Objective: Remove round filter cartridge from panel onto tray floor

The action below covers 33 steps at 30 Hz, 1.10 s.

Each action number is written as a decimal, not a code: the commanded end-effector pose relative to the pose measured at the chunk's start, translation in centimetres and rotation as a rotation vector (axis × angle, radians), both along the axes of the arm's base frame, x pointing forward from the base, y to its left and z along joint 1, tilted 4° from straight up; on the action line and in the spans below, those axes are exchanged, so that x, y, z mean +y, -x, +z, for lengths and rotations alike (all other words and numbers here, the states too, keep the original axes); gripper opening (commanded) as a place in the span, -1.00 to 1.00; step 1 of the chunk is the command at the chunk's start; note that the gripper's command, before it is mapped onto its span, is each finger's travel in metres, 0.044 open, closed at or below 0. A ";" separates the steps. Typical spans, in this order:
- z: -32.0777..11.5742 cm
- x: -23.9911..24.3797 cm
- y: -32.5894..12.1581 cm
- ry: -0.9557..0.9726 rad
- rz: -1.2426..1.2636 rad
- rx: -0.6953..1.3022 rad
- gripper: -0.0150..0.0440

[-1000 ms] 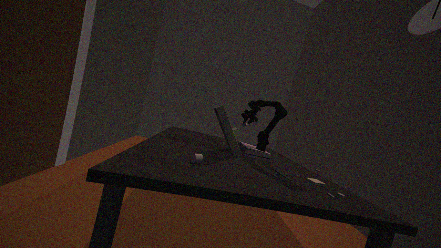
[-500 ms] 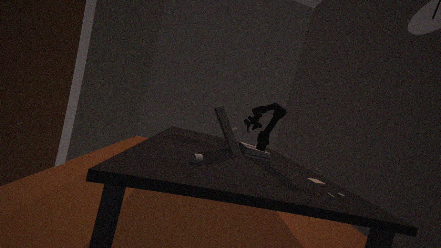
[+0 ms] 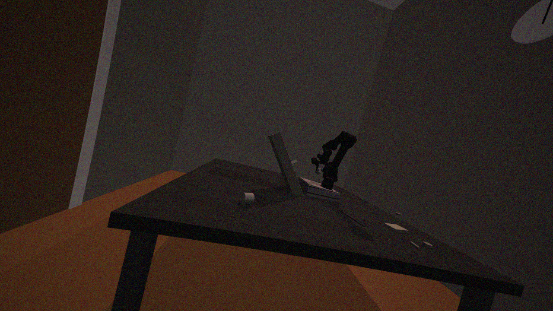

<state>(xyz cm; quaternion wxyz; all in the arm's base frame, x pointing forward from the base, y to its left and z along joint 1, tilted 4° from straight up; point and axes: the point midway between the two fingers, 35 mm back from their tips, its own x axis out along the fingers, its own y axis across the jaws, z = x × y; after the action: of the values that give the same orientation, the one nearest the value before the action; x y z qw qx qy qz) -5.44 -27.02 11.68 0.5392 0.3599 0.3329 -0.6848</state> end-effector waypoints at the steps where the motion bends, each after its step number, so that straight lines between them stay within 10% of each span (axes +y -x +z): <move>1: -1.1 0.6 1.6 0.011 -0.058 0.002 -0.49; 25: -9.4 1.0 3.3 0.012 -0.098 0.003 -0.49; 33: -9.0 1.1 3.2 0.001 -0.103 0.002 0.22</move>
<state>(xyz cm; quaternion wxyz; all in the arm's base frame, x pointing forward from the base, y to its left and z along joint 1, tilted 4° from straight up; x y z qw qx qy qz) -8.64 -25.80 2.58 0.5021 0.3773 0.3156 -0.7113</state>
